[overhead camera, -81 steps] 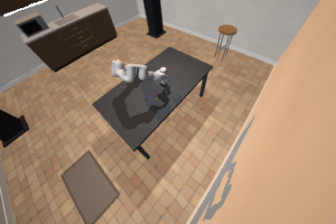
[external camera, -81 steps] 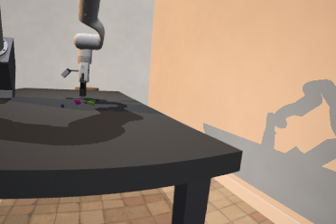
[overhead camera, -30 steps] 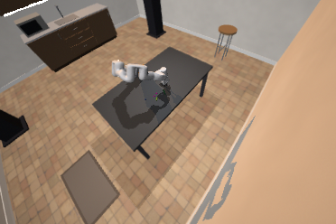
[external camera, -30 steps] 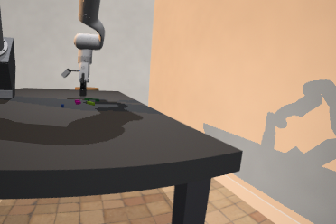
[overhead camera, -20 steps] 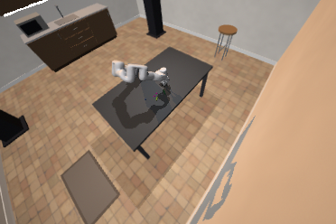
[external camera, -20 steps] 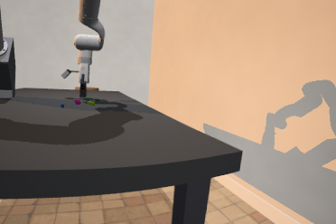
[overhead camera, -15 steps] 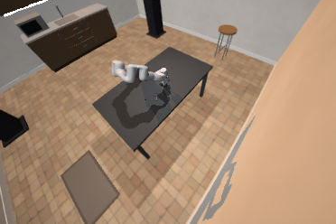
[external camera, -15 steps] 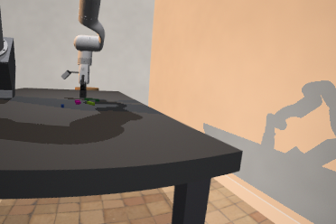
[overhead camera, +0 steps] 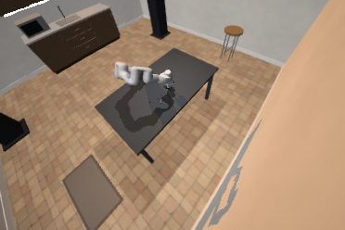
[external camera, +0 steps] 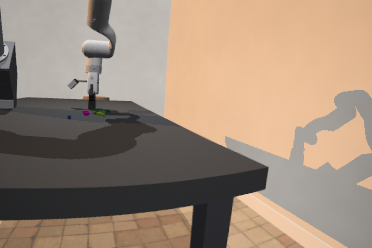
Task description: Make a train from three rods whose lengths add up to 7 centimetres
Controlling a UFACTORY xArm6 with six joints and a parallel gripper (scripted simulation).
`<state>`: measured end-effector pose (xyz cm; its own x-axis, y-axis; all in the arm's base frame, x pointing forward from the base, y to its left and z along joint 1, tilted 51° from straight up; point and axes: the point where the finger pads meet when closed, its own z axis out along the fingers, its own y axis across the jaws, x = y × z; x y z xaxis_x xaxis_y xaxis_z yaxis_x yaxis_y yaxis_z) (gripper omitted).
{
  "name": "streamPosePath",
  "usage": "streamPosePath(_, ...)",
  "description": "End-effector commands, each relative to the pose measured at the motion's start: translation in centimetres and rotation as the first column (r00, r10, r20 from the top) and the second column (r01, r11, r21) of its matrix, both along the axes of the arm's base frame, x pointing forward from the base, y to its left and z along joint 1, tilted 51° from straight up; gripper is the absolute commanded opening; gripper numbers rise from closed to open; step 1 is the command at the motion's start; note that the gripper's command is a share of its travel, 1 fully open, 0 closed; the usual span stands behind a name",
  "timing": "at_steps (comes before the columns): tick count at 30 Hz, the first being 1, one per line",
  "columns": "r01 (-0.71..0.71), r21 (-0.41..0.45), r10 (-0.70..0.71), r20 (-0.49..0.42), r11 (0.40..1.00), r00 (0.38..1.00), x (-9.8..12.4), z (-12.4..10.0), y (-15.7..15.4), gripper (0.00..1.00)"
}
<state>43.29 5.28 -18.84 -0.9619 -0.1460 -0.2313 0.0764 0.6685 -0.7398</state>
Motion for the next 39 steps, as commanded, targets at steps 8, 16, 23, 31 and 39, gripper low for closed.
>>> streamPosePath(8, -0.002, 0.002, 0.002, 0.002, 1.000, 1.000, 0.09, 0.06, 0.14, 0.24)
streamPosePath(16, -0.002, 0.002, 0.002, 0.002, 1.000, 1.000, 0.09, 0.06, 0.14, 0.24)
streamPosePath(23, -0.002, 0.002, 0.002, 0.002, 1.000, 1.000, 0.09, 0.06, 0.14, 0.24)
streamPosePath(31, -0.002, 0.002, 0.002, 0.002, 1.000, 1.000, 0.09, 0.06, 0.14, 0.24)
streamPosePath(39, -0.002, 0.002, 0.002, 0.002, 1.000, 1.000, 0.09, 0.06, 0.14, 0.04)
